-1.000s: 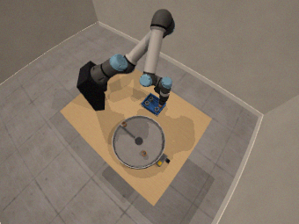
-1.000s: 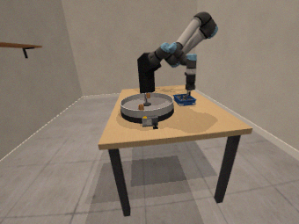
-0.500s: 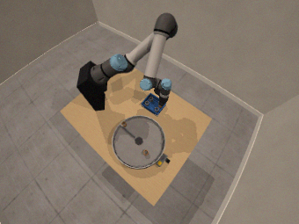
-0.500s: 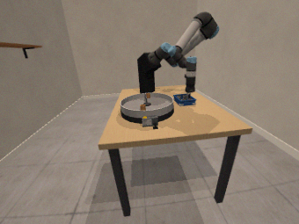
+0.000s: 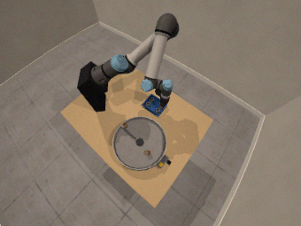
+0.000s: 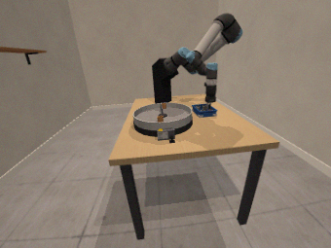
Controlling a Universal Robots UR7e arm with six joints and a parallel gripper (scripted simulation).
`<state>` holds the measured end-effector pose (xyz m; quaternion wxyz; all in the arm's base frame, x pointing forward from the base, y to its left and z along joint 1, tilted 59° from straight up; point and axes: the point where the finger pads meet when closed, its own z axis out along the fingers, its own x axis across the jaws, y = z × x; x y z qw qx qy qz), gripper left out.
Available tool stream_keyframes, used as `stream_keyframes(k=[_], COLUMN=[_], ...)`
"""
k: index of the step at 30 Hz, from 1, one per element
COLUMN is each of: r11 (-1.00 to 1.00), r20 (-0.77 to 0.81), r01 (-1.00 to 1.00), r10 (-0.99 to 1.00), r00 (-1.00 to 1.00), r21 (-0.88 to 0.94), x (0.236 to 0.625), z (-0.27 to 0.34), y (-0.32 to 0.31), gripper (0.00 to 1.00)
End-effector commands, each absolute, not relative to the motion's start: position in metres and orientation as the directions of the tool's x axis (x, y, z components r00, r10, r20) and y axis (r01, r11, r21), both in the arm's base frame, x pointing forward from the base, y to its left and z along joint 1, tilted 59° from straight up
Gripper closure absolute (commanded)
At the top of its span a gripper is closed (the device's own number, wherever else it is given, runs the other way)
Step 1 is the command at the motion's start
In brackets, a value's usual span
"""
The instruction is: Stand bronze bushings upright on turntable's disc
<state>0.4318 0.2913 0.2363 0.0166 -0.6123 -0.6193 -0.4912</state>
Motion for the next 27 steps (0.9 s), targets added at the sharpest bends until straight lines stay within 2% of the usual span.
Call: stream_keyframes(k=[1,27], r11=[-0.232,-0.232], r20=[0.622,0.622], r01=[0.774,0.774], r10=[0.742,0.742], r00=[-0.25,-0.25], r21=[0.589,0.589], x=[0.4318,0.4357], z=[0.2367,0.2332], y=[0.2913,0.2957], gripper=[0.64,0.64])
